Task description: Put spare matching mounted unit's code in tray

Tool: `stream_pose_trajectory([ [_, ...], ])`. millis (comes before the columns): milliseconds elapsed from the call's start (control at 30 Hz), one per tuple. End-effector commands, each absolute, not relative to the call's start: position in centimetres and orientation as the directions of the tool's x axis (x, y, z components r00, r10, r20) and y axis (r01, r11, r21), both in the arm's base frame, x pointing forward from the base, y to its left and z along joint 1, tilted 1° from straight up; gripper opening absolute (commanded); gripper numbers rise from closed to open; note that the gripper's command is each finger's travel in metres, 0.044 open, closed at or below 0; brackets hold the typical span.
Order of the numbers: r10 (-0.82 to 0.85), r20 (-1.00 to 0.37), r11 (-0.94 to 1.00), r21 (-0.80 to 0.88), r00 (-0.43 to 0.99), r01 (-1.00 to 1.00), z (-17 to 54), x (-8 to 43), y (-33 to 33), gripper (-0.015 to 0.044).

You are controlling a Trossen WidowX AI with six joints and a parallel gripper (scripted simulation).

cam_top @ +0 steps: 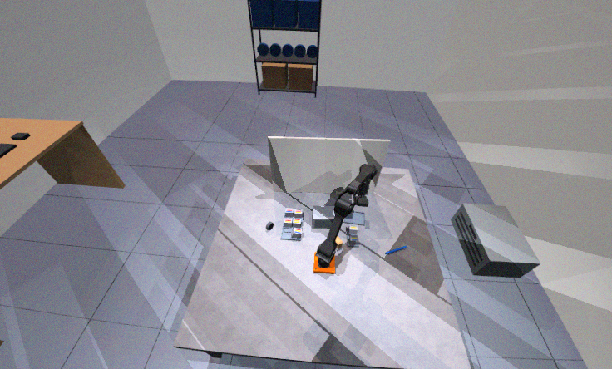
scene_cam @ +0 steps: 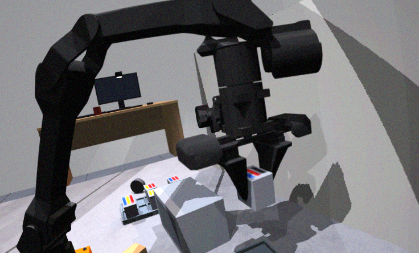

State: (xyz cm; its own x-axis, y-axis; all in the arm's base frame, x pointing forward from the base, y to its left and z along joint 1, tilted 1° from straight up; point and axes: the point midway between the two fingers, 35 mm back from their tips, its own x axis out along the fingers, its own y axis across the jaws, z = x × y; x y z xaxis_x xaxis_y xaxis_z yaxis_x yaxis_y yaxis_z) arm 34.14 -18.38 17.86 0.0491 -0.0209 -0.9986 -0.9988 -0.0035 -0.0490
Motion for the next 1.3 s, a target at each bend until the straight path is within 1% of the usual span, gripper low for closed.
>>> stream_pose_trajectory([
  [0, -0.015, -0.999, -0.007, -0.047, 0.047, -0.999, 17.4, 34.2, -18.3, 0.0],
  [1267, -0.015, -0.999, -0.007, -0.047, 0.047, -0.999, 14.8, 34.6, -18.5, 0.0],
])
